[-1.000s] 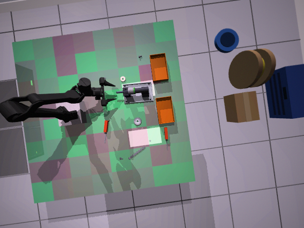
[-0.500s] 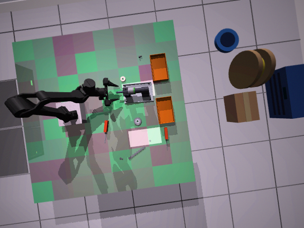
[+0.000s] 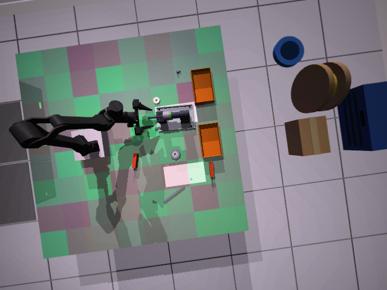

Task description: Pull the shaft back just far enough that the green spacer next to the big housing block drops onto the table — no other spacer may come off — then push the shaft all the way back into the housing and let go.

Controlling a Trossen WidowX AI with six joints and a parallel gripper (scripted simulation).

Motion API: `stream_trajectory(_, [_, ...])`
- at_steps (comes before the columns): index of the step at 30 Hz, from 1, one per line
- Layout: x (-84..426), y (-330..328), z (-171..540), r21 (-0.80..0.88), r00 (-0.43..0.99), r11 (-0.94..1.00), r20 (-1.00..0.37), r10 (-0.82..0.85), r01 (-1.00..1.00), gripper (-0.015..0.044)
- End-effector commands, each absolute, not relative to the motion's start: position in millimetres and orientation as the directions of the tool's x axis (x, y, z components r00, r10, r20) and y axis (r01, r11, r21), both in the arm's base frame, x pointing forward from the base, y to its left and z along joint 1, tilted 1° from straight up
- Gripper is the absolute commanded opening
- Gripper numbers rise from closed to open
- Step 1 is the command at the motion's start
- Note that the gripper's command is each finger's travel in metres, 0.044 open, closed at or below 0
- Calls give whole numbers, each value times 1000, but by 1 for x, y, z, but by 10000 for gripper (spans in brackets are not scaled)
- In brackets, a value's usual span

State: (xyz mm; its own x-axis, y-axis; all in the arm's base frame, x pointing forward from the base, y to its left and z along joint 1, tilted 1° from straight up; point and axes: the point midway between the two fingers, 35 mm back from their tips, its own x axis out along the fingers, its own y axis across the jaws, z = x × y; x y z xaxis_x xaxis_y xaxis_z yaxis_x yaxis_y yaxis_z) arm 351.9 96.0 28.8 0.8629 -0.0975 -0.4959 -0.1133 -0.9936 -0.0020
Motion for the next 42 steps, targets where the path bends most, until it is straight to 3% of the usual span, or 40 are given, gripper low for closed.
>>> stream_trajectory(1, [352,97,29,-1,863,-994,-497,-92,-106,440])
stream_trajectory(42, [368,95,20,-1,864,-994,-496,-92,-106,440])
